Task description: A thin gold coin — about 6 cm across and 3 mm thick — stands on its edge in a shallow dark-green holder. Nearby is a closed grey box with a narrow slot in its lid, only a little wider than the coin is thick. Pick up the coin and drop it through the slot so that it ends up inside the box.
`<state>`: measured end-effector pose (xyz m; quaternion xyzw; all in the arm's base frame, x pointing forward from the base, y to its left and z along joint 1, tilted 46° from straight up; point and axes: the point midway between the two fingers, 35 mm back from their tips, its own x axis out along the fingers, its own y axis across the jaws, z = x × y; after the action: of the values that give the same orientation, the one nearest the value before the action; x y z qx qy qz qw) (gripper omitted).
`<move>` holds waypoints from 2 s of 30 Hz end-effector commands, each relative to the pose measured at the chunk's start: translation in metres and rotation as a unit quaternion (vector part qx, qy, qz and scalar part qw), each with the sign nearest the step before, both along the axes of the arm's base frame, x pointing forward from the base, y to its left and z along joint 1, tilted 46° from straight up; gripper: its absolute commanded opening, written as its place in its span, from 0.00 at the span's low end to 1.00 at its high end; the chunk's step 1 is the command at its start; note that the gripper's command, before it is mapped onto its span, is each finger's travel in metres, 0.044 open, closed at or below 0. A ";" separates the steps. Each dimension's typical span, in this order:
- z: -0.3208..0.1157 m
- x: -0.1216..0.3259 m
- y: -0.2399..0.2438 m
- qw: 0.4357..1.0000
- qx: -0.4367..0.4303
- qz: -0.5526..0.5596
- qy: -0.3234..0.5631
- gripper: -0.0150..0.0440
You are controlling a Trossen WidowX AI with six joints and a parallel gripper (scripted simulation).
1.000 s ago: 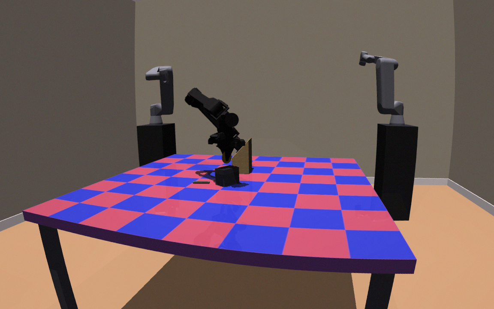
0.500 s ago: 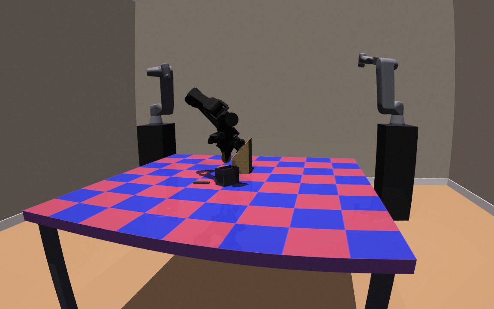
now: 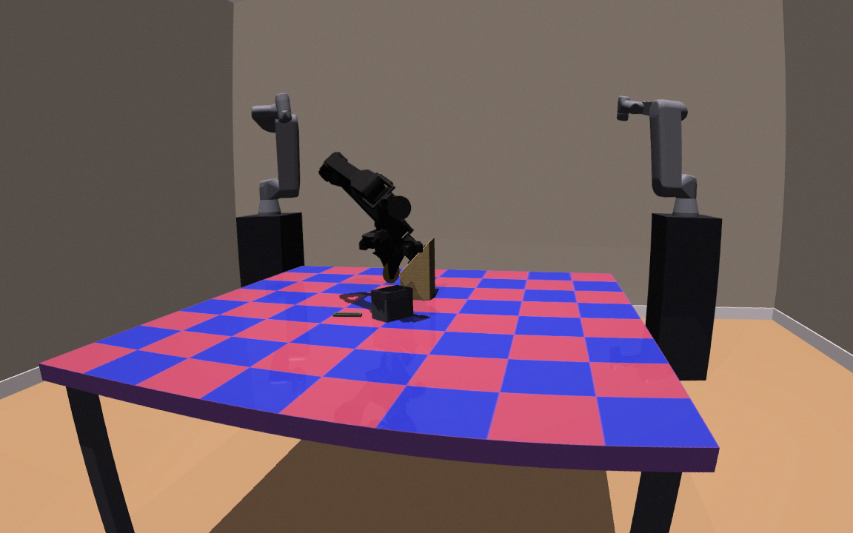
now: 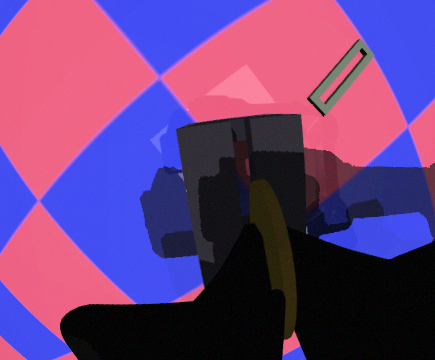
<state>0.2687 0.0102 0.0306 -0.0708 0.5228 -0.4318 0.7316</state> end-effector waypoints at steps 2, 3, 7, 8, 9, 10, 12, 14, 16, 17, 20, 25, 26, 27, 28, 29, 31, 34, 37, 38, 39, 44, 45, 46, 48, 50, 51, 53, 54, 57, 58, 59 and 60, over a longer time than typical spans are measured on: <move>-0.003 -0.002 -0.003 1.000 -0.003 0.001 0.004 0.25; -0.003 -0.002 -0.003 1.000 -0.003 0.001 0.004 0.25; -0.004 -0.002 -0.004 1.000 -0.003 0.001 0.004 0.25; -0.004 -0.001 -0.005 1.000 -0.003 0.001 0.004 0.25; -0.004 -0.001 -0.005 1.000 -0.003 0.001 0.004 0.25; -0.005 -0.001 -0.005 1.000 -0.003 0.001 0.004 0.25; -0.005 -0.001 -0.006 1.000 -0.003 0.001 0.004 0.25; -0.006 -0.001 -0.006 1.000 -0.003 0.001 0.004 0.25; -0.007 -0.001 -0.007 1.000 -0.003 0.001 0.004 0.25; -0.007 -0.001 -0.007 1.000 -0.003 0.001 0.004 0.25; -0.008 -0.001 -0.008 1.000 -0.003 0.001 0.004 0.25; -0.009 -0.001 -0.009 1.000 -0.003 0.001 0.004 0.25; -0.010 -0.001 -0.010 1.000 -0.003 0.001 0.004 0.25; -0.010 -0.001 -0.010 1.000 -0.003 0.001 0.004 0.25; -0.010 -0.001 -0.010 1.000 -0.003 0.001 0.004 0.25; -0.010 -0.001 -0.011 1.000 -0.003 0.001 0.004 0.25; -0.011 -0.001 -0.011 1.000 -0.003 0.001 0.004 0.25; -0.009 0.001 -0.010 1.000 0.000 0.000 0.000 0.34; -0.009 0.001 -0.010 1.000 0.000 0.000 0.000 0.48; -0.009 0.001 -0.010 1.000 0.000 0.000 0.000 0.52; -0.009 0.001 -0.010 1.000 0.000 0.000 0.000 0.53; -0.009 0.001 -0.010 1.000 0.000 0.000 0.000 0.53; -0.009 0.001 -0.010 1.000 0.000 0.000 0.000 0.53; -0.009 0.001 -0.010 1.000 0.000 0.000 0.000 0.53; -0.009 0.001 -0.009 1.000 0.000 0.000 0.000 0.57; -0.005 0.000 -0.005 1.000 0.000 0.000 0.000 0.66; -0.001 0.000 -0.001 1.000 0.000 0.001 0.000 0.70; 0.003 -0.001 0.003 1.000 0.000 0.001 0.000 0.79; 0.003 -0.001 0.003 1.000 0.000 0.001 0.000 0.84; 0.021 -0.005 0.021 1.000 -0.003 0.001 0.003 0.97; 0.028 -0.007 0.027 1.000 -0.004 0.001 0.004 1.00; 0.030 -0.008 0.029 1.000 -0.005 0.001 0.005 1.00; 0.030 -0.008 0.029 1.000 -0.005 0.001 0.005 1.00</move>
<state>0.2621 0.0313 0.0508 -0.0818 0.5267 -0.4327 0.7271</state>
